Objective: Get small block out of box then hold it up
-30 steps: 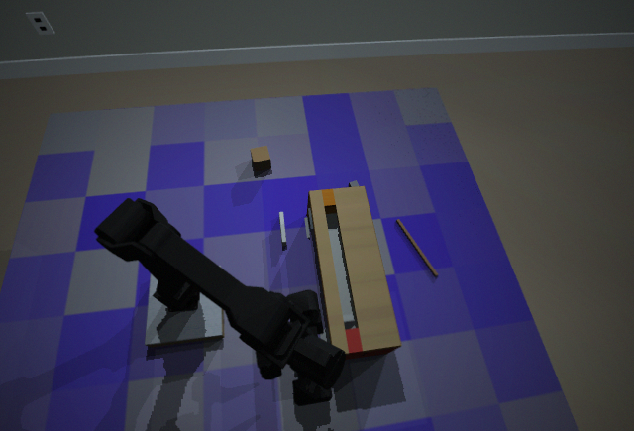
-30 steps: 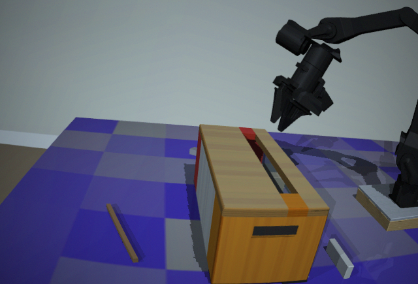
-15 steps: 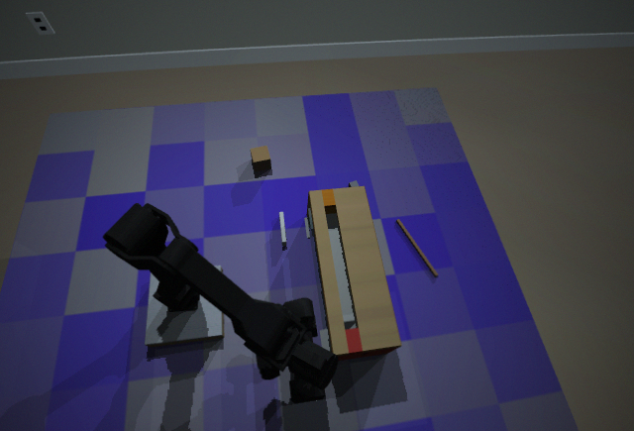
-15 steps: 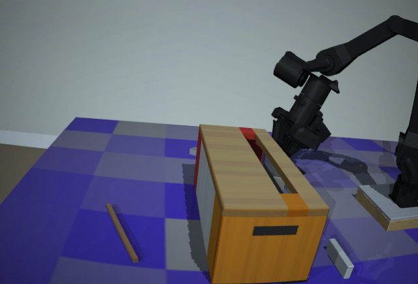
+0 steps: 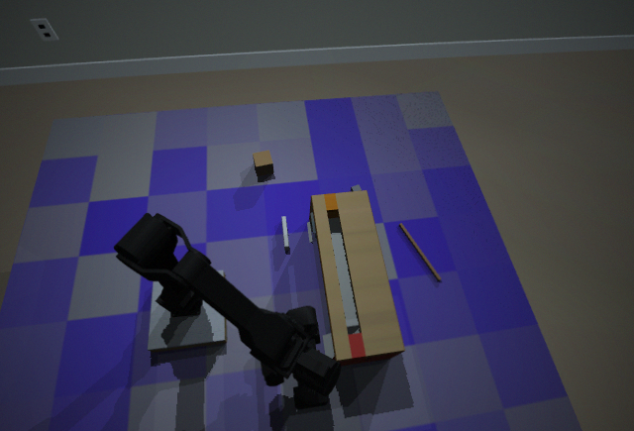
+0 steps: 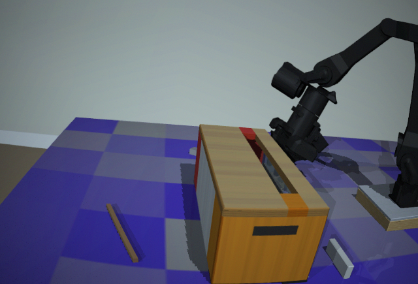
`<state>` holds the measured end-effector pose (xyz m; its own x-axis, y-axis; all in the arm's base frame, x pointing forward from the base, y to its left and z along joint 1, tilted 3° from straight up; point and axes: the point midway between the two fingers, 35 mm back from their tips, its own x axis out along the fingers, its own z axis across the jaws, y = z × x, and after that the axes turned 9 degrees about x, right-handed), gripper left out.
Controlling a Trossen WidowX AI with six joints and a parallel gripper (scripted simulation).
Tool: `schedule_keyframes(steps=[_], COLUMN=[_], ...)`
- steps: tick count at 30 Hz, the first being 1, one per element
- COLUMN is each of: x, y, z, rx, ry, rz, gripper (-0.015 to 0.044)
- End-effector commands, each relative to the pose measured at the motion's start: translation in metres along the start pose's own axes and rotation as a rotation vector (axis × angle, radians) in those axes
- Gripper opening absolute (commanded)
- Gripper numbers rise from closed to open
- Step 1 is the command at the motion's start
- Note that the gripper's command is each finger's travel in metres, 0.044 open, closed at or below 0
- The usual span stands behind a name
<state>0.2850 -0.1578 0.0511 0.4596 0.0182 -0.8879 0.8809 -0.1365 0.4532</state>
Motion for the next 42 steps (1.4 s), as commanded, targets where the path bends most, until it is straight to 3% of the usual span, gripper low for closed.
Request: schedule_keyframes(steps=[1, 19, 26, 29, 32, 42], x=[0.006, 0.029, 0.029, 0.029, 0.021, -0.028], y=[-0.005, -0.017, -0.017, -0.017, -0.011, 0.011], z=[-0.001, 0.000, 0.000, 0.000, 0.000, -0.003], rx=[0.008, 0.008, 0.008, 0.008, 0.007, 0.001], ry=[0.003, 0.003, 0.003, 0.003, 0.003, 0.004], rz=[-0.007, -0.007, -0.007, -0.007, -0.006, -0.002], gripper=[0.0285, 0.0285, 0.0101, 0.0081, 0.0003, 0.0000])
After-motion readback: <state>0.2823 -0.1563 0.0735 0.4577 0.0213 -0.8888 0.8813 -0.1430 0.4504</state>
